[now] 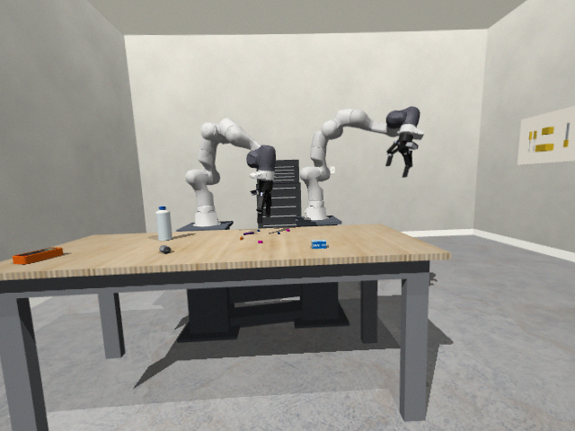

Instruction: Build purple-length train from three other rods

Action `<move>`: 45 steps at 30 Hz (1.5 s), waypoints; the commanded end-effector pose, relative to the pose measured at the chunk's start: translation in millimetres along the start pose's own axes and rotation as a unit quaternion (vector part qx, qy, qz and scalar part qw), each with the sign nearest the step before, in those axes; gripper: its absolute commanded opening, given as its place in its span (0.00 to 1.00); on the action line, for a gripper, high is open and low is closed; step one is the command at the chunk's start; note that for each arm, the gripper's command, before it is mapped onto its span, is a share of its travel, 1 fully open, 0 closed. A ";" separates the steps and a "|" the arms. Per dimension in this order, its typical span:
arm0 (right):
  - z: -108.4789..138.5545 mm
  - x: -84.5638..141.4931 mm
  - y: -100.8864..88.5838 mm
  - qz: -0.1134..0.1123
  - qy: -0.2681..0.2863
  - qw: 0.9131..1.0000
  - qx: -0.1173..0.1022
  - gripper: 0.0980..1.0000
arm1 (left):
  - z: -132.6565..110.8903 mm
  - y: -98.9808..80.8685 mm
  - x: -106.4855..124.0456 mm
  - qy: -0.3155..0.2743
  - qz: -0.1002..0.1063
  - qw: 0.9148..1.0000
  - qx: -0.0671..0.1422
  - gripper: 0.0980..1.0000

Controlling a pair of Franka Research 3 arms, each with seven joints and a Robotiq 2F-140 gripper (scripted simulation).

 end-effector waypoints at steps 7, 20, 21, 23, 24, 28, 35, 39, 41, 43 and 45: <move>-15.5 -0.1 -0.2 0.010 0.070 0.997 -0.009 1.00 | -12.1 -21.4 -31.2 -0.002 0.021 1.000 0.006 1.00; -41.1 3.9 -1.2 0.020 0.128 0.991 -0.025 1.00 | -36.2 -60.1 -84.9 -0.023 0.056 0.998 0.019 1.00; -42.9 4.2 -1.2 0.021 0.133 0.991 -0.026 1.00 | -38.2 -62.9 -88.7 -0.024 0.058 0.998 0.020 1.00; -44.7 4.6 -1.3 0.022 0.137 0.990 -0.027 1.00 | -40.2 -65.7 -92.3 -0.026 0.061 0.998 0.021 1.00; -44.7 4.6 -1.3 0.022 0.137 0.990 -0.027 1.00 | -40.2 -65.7 -92.3 -0.026 0.061 0.998 0.021 1.00; -55.1 6.7 -1.8 0.025 0.160 0.986 -0.034 1.00 | -51.3 -79.9 -111.2 -0.034 0.074 0.996 0.024 1.00; -91.1 15.9 -3.5 0.032 0.240 0.968 -0.060 1.00 | -67.1 -98.2 -134.9 -0.046 0.090 0.994 0.029 1.00; -100.1 18.6 -4.0 0.033 0.260 0.963 -0.067 1.00 | -76.7 -108.4 -147.9 -0.053 0.100 0.993 0.031 1.00; -100.1 18.6 -4.0 0.033 0.260 0.963 -0.067 1.00 | -76.7 -108.4 -147.9 -0.053 0.100 0.993 0.031 1.00; -100.1 18.6 -4.0 0.033 0.260 0.963 -0.067 1.00 | -85.6 -117.5 -159.2 -0.059 0.108 0.992 0.032 1.00; -100.1 18.6 -4.0 0.033 0.260 0.963 -0.067 1.00 | -90.4 -122.2 -165.0 -0.062 0.113 0.991 0.033 1.00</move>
Point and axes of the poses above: on each arm, the point where the finger pads meet when closed, its own y axis out along the fingers, its own x axis across the jaws, z = x × y, the point moved 1 cm from there along -y, back along the fingers, and after that the axes turned 10 degrees about -y, right-handed, at the moved point
